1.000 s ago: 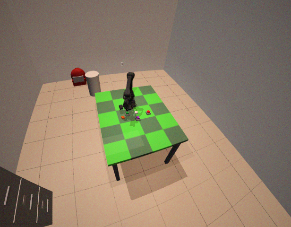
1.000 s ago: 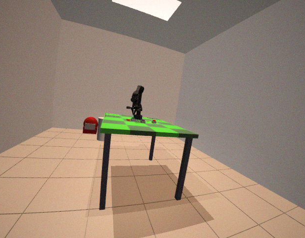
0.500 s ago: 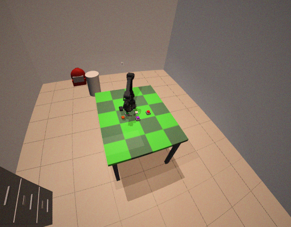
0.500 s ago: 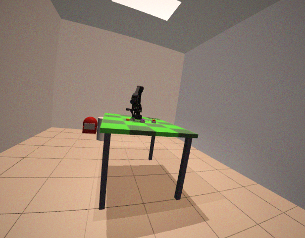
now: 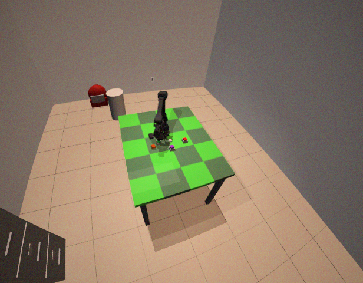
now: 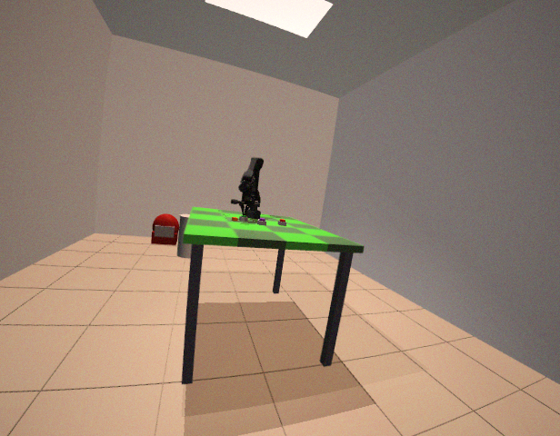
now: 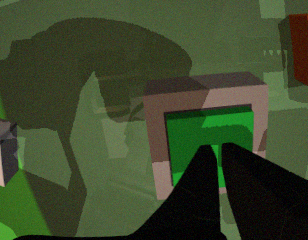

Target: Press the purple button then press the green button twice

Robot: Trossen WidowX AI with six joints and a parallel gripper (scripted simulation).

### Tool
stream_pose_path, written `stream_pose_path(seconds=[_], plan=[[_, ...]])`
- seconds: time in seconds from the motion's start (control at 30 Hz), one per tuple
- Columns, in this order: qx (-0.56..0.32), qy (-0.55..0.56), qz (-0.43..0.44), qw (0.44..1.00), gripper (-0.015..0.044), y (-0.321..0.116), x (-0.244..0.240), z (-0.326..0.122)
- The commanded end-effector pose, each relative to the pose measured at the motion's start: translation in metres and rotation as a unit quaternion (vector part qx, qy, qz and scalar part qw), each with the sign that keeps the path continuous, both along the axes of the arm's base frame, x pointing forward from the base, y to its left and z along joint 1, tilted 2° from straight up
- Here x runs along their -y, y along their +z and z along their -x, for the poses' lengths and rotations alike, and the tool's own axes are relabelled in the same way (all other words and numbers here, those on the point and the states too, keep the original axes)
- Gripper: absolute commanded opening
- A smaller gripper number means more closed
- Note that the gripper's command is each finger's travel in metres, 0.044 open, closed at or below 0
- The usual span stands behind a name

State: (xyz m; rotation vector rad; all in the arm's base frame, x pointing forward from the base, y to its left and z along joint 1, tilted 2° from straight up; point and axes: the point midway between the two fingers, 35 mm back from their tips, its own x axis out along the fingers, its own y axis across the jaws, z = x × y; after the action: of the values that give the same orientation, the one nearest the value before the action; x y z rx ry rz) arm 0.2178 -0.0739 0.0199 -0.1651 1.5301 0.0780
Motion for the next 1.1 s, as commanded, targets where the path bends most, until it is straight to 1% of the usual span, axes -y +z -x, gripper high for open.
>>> stream_pose_path(seconds=[0.0,0.2,0.37,0.57,1.07], plan=[[-0.001,0.002,-0.003,1.0,0.002,-0.001,-0.001,0.0],[-0.001,0.002,-0.003,1.0,0.002,-0.001,-0.001,0.0],[-0.001,0.002,-0.003,1.0,0.002,0.033,-0.002,0.001],[-0.001,0.002,-0.003,1.0,0.002,0.031,-0.002,0.001],[-0.001,0.002,-0.003,1.0,0.002,0.008,-0.001,0.0]])
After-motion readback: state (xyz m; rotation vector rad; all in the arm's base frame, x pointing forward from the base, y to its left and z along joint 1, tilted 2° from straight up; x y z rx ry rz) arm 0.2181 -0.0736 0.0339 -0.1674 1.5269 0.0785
